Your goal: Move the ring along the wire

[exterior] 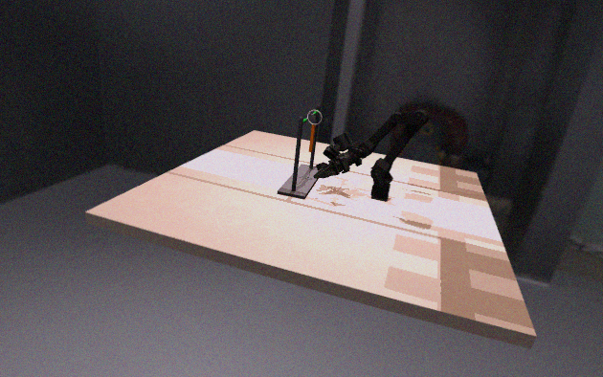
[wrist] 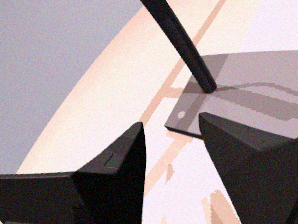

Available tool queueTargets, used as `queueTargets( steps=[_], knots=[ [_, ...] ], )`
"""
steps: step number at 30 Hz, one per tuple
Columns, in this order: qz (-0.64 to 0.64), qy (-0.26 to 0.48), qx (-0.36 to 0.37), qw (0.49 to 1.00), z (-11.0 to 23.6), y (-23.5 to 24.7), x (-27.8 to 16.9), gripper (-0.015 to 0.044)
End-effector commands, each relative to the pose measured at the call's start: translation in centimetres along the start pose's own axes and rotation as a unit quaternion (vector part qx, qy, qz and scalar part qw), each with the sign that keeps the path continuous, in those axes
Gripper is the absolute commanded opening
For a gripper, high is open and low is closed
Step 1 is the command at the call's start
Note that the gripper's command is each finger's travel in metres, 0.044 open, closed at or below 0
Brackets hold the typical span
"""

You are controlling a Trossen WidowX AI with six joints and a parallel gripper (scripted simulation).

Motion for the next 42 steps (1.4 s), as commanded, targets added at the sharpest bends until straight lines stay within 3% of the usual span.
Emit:
queueTargets(
  steps=[1, 12, 25, 33, 42],
  knots=[
    [0.017, -0.038, -0.053, 0.998, 1.7, -2.2, 0.3, 0.016],
    [0.068, -0.126, -0.202, 0.969, 7.5, -6.8, 1.4, 0.016],
    [0.122, -0.183, -0.376, 0.9, 15.1, -9.7, 0.9, 0.016],
    [0.124, -0.183, -0.379, 0.899, 15.3, -9.5, 1.0, 0.016],
    [0.141, -0.214, -0.385, 0.886, 14.1, -10.1, 5.5, 0.016]
  ],
)
Point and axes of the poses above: the point midway between the two fingers, 35 mm back from their tips, its own z axis back along the fingers, its own y axis across the jaws, x = y × z, the point moved 1 cm from there along z, back along the fingers, and after that the axes turned 3 degrees about -z, right-handed, at the moved point
